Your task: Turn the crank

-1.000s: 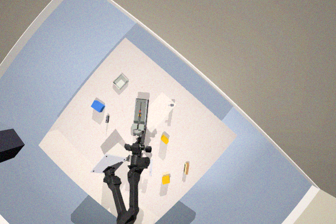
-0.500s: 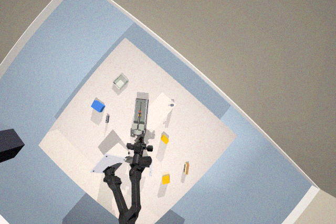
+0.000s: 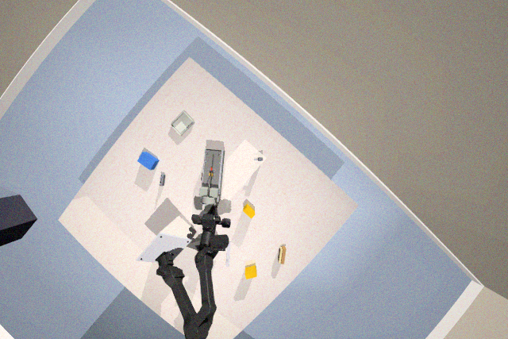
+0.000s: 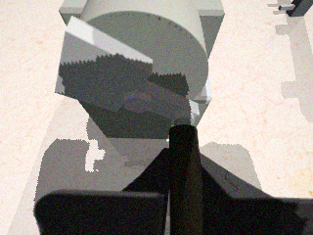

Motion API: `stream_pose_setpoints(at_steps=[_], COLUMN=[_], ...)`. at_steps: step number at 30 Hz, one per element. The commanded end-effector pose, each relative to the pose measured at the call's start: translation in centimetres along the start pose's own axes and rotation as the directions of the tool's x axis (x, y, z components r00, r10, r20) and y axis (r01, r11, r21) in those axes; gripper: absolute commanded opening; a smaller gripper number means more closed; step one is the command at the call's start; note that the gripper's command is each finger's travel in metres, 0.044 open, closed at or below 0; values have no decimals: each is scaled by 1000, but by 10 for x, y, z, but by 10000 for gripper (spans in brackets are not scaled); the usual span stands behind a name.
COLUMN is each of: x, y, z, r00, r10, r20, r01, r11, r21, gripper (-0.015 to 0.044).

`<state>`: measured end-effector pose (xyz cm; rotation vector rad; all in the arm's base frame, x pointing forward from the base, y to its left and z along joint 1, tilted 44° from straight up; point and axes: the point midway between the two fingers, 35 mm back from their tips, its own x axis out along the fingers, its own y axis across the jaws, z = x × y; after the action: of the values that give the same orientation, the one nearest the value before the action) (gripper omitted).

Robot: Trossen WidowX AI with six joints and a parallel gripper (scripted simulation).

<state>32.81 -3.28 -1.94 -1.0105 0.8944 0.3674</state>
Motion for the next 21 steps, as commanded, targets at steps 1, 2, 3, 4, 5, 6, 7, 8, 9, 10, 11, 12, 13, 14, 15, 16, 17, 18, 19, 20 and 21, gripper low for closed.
stream_pose_setpoints(at_steps=[1,2,3,4,5,6,7,8,9,10,11,12,13,14,15,16,17,18,19,20,21], x=[6,6,7,7,8,8,8,8,9,9,9,9,9,10,10,10,10,10,10,10,10], y=[5,6,7,8,9,10,11,12,12,13,13,14,14,15,15,16,16,16,17,17,17], z=[-6,-6,-7,-7,-7,-8,-8,-8,-9,-9,-9,-9,-9,-9,-9,-10,-10,-10,-10,-10,-10], r00=[1000,1000,1000,1000,1000,1000,1000,1000,1000,1000,1000,1000,1000,1000,1000,1000,1000,1000,1000,1000,1000], r10=[7,7,7,7,7,7,7,7,7,7,7,7,7,7,7,7,8,8,8,8,8], r20=[-10,-10,-10,-10,-10,-10,-10,-10,-10,-10,-10,-10,-10,-10,-10,-10,-10,-10,-10,-10,-10], r01=[-7,-7,-7,-7,-7,-7,-7,-7,-7,-7,-7,-7,-7,-7,-7,-7,-7,-8,-8,-8,-8], r11=[1000,1000,1000,1000,1000,1000,1000,1000,1000,1000,1000,1000,1000,1000,1000,1000,1000,1000,1000,1000,1000], r21=[1,1,1,1,1,1,1,1,1,1,1,1,1,1,1,1,1,1,1,1,1], gripper=[0,0,0,0,0,0,0,0,0,0,0,0,0,0,0,0,0,0,0,0,0])
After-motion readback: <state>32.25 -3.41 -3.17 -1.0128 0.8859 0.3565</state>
